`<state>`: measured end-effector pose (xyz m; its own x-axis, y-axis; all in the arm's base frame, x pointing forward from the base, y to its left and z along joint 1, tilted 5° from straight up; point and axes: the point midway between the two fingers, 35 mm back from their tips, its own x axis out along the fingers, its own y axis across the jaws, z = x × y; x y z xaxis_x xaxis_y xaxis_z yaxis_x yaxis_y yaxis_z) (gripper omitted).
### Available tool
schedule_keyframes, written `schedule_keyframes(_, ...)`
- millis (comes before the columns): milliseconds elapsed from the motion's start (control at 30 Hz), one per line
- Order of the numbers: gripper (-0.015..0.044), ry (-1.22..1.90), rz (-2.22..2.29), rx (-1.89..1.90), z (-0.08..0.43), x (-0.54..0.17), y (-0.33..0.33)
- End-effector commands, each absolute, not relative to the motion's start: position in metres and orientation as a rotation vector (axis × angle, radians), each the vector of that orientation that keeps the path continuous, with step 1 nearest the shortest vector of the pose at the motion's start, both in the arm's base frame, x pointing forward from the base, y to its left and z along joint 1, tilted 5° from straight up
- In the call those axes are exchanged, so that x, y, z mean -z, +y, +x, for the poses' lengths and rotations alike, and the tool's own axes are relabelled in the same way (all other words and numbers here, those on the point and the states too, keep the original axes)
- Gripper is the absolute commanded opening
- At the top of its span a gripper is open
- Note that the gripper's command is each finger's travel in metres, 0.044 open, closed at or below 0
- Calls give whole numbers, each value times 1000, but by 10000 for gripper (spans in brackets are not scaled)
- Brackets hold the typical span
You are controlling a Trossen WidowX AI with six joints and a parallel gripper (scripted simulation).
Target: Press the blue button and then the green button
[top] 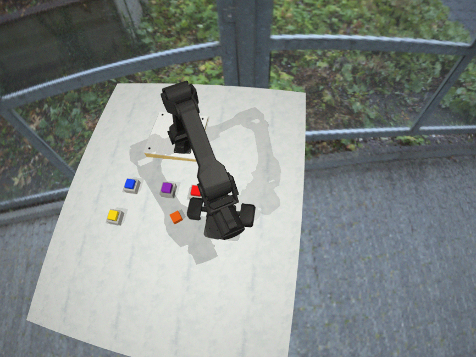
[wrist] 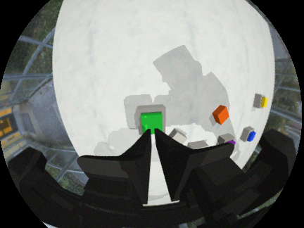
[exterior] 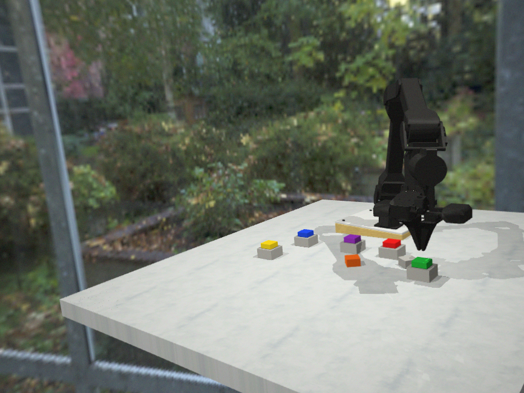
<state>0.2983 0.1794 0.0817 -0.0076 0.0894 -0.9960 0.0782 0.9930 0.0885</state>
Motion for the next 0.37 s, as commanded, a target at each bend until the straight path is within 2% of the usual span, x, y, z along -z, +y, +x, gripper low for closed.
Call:
schedule_keyframes(0,72,1584,129,-11,292,-97,178)
schedule_keyframes(133,177,1586,129,-10,263,-145,172)
schedule_keyframes(300,309,1587,129,-10,262,-148,172)
schedule_keyframes(333,309,1587,129,-10,262,-148,172)
